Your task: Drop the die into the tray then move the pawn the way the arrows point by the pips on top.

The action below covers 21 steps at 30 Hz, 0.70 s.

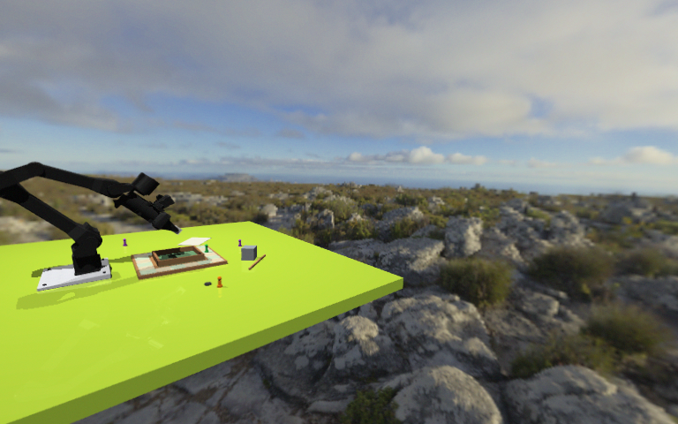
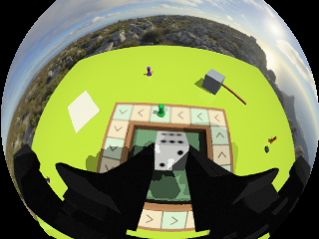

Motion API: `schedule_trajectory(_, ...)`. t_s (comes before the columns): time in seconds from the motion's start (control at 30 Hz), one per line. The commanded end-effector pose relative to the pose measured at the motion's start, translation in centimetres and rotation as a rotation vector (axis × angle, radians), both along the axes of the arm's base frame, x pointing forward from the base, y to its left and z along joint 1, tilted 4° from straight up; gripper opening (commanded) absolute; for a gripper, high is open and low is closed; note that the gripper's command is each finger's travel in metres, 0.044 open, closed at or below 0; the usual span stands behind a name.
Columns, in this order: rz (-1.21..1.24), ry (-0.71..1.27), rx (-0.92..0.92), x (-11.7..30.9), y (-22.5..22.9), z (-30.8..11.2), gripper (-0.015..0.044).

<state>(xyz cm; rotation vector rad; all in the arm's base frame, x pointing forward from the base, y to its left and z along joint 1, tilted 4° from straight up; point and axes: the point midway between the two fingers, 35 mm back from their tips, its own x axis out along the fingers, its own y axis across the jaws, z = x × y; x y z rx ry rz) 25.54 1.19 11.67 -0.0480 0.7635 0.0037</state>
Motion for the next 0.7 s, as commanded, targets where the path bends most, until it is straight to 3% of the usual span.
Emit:
schedule_trajectory(0.0,-0.001,-0.005,-0.007,-0.04,-0.11,0.16,0.0)
schedule_trajectory(0.37,0.0,-0.002,0.0,-0.02,0.0,0.04,0.0)
schedule_trajectory(0.67,0.0,-0.002,0.0,0.0,0.01,0.21,0.0236)
